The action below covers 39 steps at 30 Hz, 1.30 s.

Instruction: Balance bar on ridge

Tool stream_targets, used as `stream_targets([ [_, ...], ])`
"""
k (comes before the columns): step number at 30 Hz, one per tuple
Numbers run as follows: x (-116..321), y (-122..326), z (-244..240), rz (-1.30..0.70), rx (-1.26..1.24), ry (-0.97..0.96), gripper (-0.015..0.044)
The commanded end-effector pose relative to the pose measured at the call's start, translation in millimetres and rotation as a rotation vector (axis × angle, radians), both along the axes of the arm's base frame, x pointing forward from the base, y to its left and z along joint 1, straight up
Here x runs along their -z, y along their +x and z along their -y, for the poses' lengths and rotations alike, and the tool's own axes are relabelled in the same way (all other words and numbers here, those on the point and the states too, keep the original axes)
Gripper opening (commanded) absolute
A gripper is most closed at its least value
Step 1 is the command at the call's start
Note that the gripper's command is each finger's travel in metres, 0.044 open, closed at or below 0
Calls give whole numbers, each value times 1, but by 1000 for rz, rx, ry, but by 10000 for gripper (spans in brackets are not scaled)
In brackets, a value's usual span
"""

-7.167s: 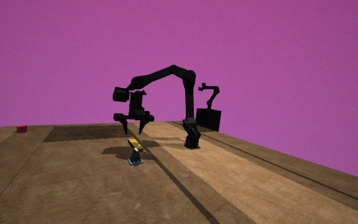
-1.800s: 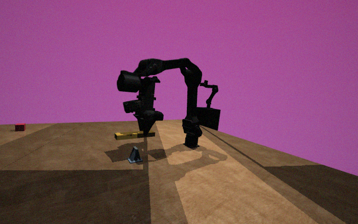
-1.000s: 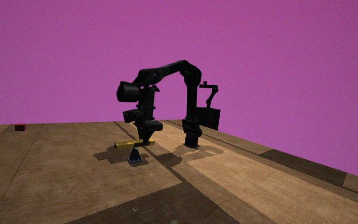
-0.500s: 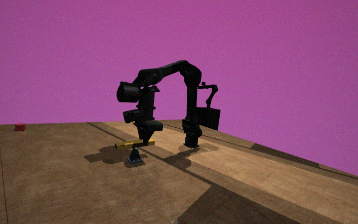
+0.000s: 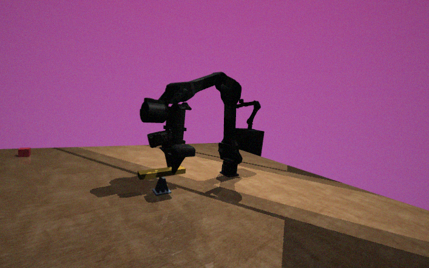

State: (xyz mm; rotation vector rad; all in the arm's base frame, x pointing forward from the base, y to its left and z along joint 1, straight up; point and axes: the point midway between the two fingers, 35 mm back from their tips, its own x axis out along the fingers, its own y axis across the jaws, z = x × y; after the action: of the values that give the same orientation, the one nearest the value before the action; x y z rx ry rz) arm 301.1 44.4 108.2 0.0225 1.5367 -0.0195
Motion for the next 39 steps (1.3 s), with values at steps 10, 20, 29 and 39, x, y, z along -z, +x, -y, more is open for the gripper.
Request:
stream_targets([
  [10,2,0,-1,-2,5,4,0],
  [20,3,0,-1,-2,5,4,0],
  [29,4,0,-1,-2,5,4,0],
  [39,5,0,-1,-2,5,4,0],
])
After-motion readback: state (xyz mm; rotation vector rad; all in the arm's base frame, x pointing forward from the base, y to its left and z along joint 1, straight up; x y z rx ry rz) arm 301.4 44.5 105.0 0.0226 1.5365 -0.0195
